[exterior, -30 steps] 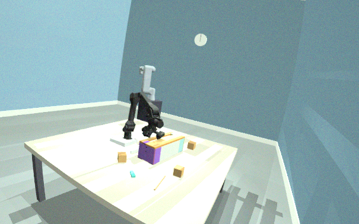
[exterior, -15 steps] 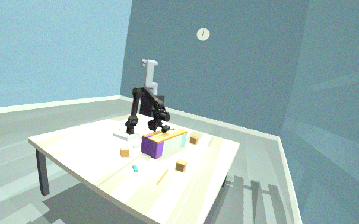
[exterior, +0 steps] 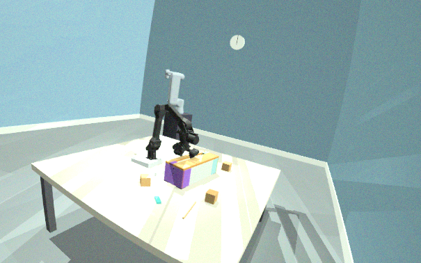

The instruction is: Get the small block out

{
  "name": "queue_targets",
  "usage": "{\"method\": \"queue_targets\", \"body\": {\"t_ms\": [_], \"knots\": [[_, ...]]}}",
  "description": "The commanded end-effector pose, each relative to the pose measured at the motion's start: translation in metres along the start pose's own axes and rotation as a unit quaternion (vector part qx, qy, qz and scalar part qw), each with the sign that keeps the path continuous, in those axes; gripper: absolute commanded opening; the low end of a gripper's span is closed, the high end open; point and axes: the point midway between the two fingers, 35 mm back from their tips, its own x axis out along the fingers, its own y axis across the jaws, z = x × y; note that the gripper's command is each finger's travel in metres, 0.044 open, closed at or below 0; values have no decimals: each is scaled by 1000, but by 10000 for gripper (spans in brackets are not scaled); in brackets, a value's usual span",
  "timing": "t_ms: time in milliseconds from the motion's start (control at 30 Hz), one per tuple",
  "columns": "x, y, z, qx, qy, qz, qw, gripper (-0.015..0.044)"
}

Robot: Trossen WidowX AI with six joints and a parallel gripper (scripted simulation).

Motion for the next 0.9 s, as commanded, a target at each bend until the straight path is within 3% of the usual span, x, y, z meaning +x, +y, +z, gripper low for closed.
{"method": "queue_targets", "body": {"t_ms": [0, 867], "knots": [[0, -1, 1, -2, 1, -2, 1000, 400], [8, -1, -22, -2, 2, -2, 1000, 400]]}}
